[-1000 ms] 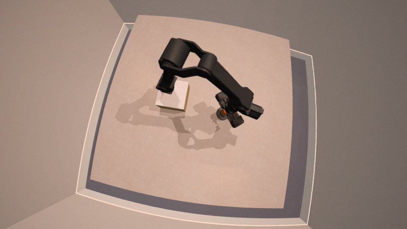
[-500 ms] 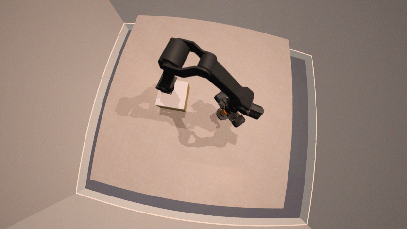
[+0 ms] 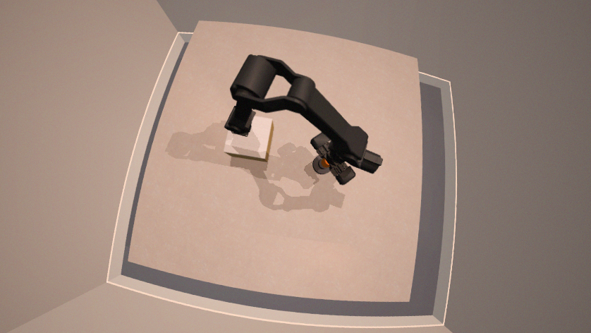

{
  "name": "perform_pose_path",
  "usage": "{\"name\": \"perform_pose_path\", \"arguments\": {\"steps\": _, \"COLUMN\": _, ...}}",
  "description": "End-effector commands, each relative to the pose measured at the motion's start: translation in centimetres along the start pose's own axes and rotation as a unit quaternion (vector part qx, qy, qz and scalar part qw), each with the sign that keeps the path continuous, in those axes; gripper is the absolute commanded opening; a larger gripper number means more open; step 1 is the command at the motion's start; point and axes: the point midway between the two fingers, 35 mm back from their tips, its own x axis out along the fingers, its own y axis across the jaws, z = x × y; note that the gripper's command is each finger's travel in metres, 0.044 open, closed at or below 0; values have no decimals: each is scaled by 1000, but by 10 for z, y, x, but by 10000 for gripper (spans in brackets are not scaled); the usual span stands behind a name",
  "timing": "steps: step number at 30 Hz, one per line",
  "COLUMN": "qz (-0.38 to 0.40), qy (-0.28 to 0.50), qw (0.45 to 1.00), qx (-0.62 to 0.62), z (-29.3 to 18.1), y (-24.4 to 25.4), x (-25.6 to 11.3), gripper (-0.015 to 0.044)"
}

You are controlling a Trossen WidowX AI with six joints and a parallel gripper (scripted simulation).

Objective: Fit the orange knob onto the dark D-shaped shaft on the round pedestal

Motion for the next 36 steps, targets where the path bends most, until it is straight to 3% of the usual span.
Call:
{"name": "perform_pose_path", "arguments": {"steps": 1, "qz": -1, "qy": 0, "qw": 1000, "qx": -3, "z": 0, "y": -1, "x": 1, "gripper": 0}}
{"name": "perform_pose_path", "arguments": {"steps": 13, "qz": -1, "qy": 0, "qw": 1000, "qx": -7, "z": -3, "y": 3, "x": -2, "gripper": 0}}
{"name": "perform_pose_path", "arguments": {"steps": 20, "qz": -1, "qy": 0, "qw": 994, "qx": -108, "z": -3, "y": 4, "x": -4, "gripper": 0}}
{"name": "perform_pose_path", "arguments": {"steps": 36, "qz": -1, "qy": 0, "qw": 994, "qx": -108, "z": -1, "y": 0, "x": -4, "gripper": 0}}
